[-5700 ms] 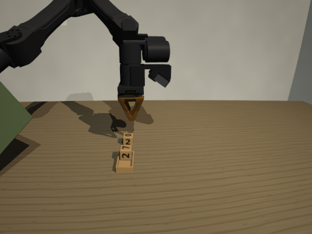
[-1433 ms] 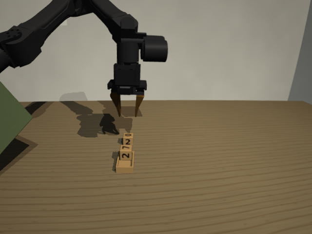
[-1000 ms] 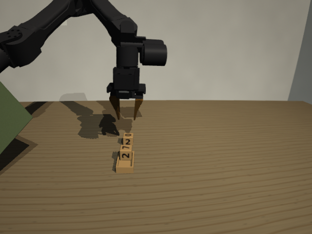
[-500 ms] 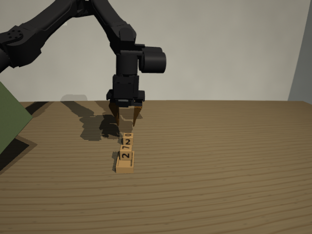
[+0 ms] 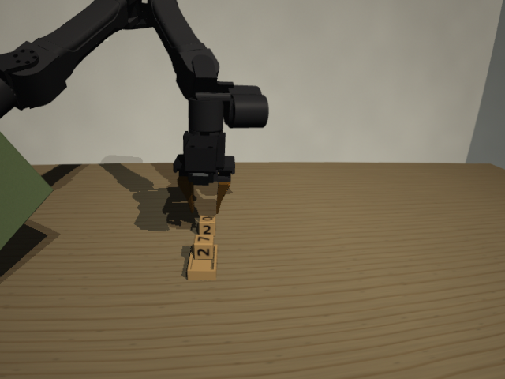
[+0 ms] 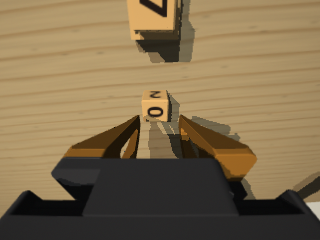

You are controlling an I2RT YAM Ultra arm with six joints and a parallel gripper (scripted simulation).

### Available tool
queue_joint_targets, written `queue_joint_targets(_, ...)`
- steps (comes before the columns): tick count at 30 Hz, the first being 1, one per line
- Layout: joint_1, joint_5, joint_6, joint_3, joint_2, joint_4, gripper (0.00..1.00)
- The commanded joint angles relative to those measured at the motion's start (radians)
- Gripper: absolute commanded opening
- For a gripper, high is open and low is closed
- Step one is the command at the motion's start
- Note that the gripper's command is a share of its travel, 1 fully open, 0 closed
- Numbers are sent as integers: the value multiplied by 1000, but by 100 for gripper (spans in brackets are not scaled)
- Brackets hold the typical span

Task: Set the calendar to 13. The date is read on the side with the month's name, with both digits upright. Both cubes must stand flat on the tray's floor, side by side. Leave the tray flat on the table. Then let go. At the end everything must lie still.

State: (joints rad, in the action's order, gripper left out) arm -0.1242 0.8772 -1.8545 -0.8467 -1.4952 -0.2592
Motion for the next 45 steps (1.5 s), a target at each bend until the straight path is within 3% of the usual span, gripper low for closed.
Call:
queue_joint_targets(1,-2,-17,-17,0,1,27,45)
queue_joint_targets(45,7,-23,-28,2,-6,45,45)
